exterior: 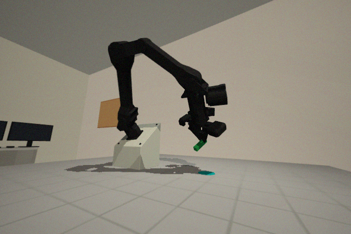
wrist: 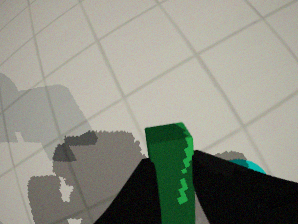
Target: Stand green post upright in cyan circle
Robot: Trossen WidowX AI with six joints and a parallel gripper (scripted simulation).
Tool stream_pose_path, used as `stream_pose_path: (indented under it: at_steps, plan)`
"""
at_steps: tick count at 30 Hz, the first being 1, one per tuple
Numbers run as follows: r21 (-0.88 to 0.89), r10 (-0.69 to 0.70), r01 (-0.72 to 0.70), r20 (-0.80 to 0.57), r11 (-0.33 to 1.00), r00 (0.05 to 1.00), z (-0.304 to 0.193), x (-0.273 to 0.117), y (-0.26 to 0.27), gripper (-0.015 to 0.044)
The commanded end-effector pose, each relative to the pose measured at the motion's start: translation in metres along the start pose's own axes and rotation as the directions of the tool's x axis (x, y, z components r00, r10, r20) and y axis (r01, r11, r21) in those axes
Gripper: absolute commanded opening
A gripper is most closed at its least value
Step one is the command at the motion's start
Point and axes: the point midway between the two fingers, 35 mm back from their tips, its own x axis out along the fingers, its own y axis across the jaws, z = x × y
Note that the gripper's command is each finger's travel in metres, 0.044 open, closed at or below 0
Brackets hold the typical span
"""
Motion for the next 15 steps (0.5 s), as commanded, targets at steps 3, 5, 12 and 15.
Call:
stream_pose_path:
  at_steps: [3, 5, 12, 15]
  plan:
    - [-0.009, 0.002, -0.002, 0.055, 1.0, 0.998, 0.0002, -0.0022, 0.0, 0.0023]
    - [-0.011, 0.004, -0.003, 0.07, 1.0, 0.998, 0.0001, -0.0022, -0.0001, 0.0023]
    - [-0.02, 0.008, -0.005, 0.122, 1.0, 0.993, -0.0001, -0.0025, -0.0005, 0.0023]
    - [-0.023, 0.009, -0.006, 0.144, 1.0, 0.99, -0.0002, -0.0028, -0.0007, 0.0023]
